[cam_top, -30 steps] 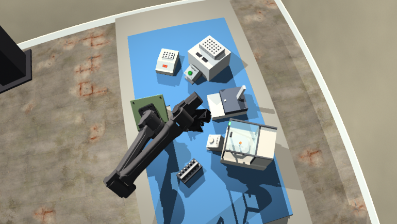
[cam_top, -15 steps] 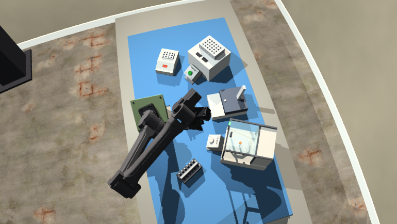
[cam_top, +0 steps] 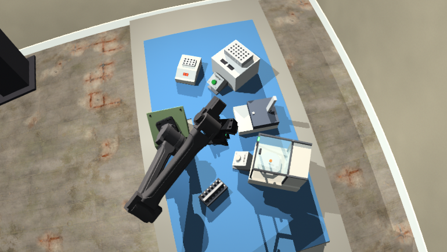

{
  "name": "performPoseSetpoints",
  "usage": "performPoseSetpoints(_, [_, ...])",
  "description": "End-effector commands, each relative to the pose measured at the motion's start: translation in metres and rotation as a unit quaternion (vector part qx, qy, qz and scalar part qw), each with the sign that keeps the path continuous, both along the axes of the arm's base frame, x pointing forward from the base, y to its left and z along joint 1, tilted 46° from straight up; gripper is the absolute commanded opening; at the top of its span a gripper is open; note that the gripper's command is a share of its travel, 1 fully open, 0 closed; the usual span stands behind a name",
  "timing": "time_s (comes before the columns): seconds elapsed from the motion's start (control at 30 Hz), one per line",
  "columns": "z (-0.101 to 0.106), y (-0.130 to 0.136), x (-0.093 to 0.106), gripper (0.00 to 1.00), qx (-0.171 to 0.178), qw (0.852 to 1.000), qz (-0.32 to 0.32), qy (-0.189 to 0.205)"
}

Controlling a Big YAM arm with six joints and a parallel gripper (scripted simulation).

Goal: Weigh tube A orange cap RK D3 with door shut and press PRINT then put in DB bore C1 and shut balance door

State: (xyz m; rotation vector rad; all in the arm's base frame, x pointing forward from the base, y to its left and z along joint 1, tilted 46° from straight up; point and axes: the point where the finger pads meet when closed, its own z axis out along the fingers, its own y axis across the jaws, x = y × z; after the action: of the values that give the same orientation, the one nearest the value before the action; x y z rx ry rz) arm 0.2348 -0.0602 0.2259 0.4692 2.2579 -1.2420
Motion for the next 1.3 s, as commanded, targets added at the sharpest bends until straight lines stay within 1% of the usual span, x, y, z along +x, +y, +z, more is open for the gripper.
performPoseSetpoints(0.0, [0.022, -0.001, 0.02, 0.3, 0.017, 1.0, -0.002, -0.02])
performPoseSetpoints(0.03, [0.026, -0.006, 0.026, 0.3, 0.018, 1.0, 0.006, -0.009])
performPoseSetpoints(0.07, [0.026, -0.006, 0.027, 0.3, 0.018, 1.0, 0.013, 0.006])
performPoseSetpoints(0.13, [0.026, -0.006, 0.027, 0.3, 0.018, 1.0, 0.013, 0.006])
performPoseSetpoints(0.23, [0.027, -0.006, 0.027, 0.3, 0.019, 0.998, 0.035, 0.051])
performPoseSetpoints(0.3, [0.033, -0.015, 0.041, 0.3, 0.019, 0.995, 0.049, 0.08])
performPoseSetpoints(0.43, [0.029, -0.016, 0.044, 0.3, 0.022, 0.986, 0.075, 0.148])
performPoseSetpoints(0.5, [0.031, -0.016, 0.043, 0.3, 0.023, 0.986, 0.077, 0.149])
performPoseSetpoints(0.53, [0.018, -0.018, 0.036, 0.3, 0.02, 0.983, 0.076, 0.163])
performPoseSetpoints(0.57, [0.031, -0.02, 0.052, 0.3, 0.022, 0.982, 0.084, 0.169])
performPoseSetpoints(0.6, [0.033, -0.024, 0.059, 0.3, 0.023, 0.979, 0.09, 0.184])
performPoseSetpoints(0.63, [0.034, -0.025, 0.06, 0.3, 0.024, 0.975, 0.097, 0.199])
performPoseSetpoints(0.7, [0.034, -0.025, 0.06, 0.3, 0.024, 0.975, 0.097, 0.199])
performPoseSetpoints(0.8, [0.034, -0.025, 0.059, 0.3, 0.028, 0.963, 0.117, 0.241])
performPoseSetpoints(0.87, [0.038, -0.034, 0.073, 0.3, 0.029, 0.953, 0.129, 0.272])
performPoseSetpoints(0.93, [0.038, -0.035, 0.074, 0.3, 0.031, 0.943, 0.142, 0.301])
performPoseSetpoints(0.97, [0.038, -0.035, 0.07, 0.3, 0.033, 0.933, 0.147, 0.328])
performPoseSetpoints(1.0, [0.038, -0.035, 0.07, 0.3, 0.034, 0.927, 0.153, 0.342])
performPoseSetpoints(1.03, [0.038, -0.035, 0.07, 0.3, 0.035, 0.923, 0.157, 0.35])
performPoseSetpoints(1.07, [0.038, -0.035, 0.07, 0.3, 0.035, 0.923, 0.157, 0.35])
performPoseSetpoints(1.1, [0.04, -0.039, 0.081, 0.3, 0.035, 0.921, 0.164, 0.352])
performPoseSetpoints(1.13, [0.043, -0.044, 0.088, 0.3, 0.036, 0.914, 0.17, 0.366])
performPoseSetpoints(1.17, [0.043, -0.045, 0.084, 0.3, 0.038, 0.902, 0.175, 0.392])
performPoseSetpoints(1.2, [0.042, -0.045, 0.084, 0.3, 0.039, 0.895, 0.181, 0.406])
performPoseSetpoints(1.27, [0.042, -0.045, 0.084, 0.3, 0.039, 0.895, 0.181, 0.406])
